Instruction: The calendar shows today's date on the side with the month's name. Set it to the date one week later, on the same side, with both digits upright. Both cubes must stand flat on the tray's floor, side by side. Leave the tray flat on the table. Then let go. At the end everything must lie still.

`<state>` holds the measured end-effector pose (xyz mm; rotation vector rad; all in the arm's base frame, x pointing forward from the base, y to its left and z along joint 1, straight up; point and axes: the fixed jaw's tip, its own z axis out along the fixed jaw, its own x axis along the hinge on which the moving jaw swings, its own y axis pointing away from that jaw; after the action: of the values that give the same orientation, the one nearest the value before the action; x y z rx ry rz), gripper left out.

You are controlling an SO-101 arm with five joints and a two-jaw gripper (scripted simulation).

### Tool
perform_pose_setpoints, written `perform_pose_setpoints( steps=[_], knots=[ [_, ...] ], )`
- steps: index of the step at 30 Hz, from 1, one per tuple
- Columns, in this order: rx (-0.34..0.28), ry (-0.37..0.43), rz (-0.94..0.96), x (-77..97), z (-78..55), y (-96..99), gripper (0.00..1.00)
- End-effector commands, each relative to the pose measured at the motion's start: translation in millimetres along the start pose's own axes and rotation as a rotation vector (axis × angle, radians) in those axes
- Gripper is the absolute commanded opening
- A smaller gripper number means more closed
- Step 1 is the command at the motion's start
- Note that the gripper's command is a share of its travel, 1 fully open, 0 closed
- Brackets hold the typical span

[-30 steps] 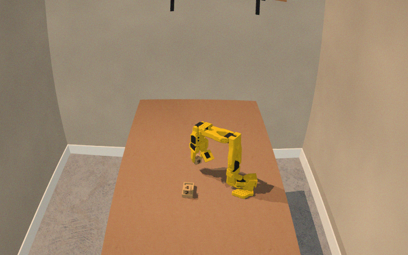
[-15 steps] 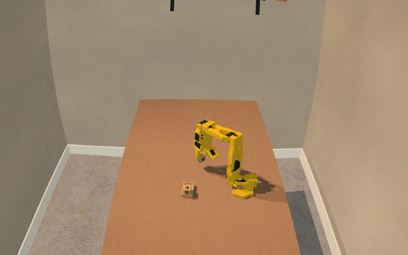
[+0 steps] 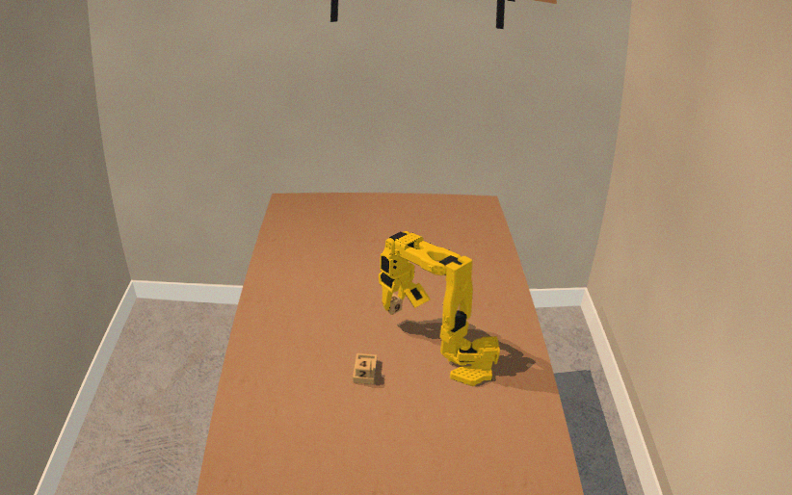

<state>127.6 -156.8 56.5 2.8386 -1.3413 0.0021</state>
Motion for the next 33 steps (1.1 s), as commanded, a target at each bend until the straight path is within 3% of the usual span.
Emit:
perform_pose_setpoints(
  steps=[1,33],
  knots=[
    [0.003,0.053,-0.003,4.1,-7.8,2.1,0.0],
    [0.001,0.046,-0.005,-0.2,-3.8,6.0,0.0]
  ],
)
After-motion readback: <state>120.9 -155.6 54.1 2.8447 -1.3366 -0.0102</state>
